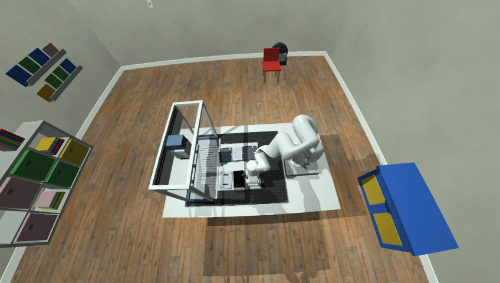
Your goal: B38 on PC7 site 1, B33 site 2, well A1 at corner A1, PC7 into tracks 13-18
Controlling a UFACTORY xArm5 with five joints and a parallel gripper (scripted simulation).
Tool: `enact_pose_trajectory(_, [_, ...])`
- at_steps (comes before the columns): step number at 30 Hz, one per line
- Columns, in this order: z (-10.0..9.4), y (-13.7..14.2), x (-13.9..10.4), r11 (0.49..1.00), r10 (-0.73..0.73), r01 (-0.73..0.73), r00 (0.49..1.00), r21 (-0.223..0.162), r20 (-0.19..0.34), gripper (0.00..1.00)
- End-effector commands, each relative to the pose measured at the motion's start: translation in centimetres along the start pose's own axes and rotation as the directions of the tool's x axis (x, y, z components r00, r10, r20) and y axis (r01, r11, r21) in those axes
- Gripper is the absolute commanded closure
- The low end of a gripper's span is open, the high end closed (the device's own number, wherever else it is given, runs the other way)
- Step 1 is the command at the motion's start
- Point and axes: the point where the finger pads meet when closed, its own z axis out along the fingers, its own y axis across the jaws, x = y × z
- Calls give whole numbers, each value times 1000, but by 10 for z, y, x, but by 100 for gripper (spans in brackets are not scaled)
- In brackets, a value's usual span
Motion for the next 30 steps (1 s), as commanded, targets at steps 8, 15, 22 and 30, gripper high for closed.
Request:
enact_pose_trajectory(8, [-2, 1, 0, 1000, 0, 0, 1000, 1, -13, 100])
enact_pose_trajectory(15, [-2, 1, 0, 1000, 0, 0, 1000, 1, -13, 100])
enact_pose_trajectory(22, [-2, 1, 0, 1000, 0, 0, 1000, 1, -13, 100])
enact_pose_trajectory(30, [-2, 1, 0, 1000, 0, 0, 1000, 1, -13, 100])
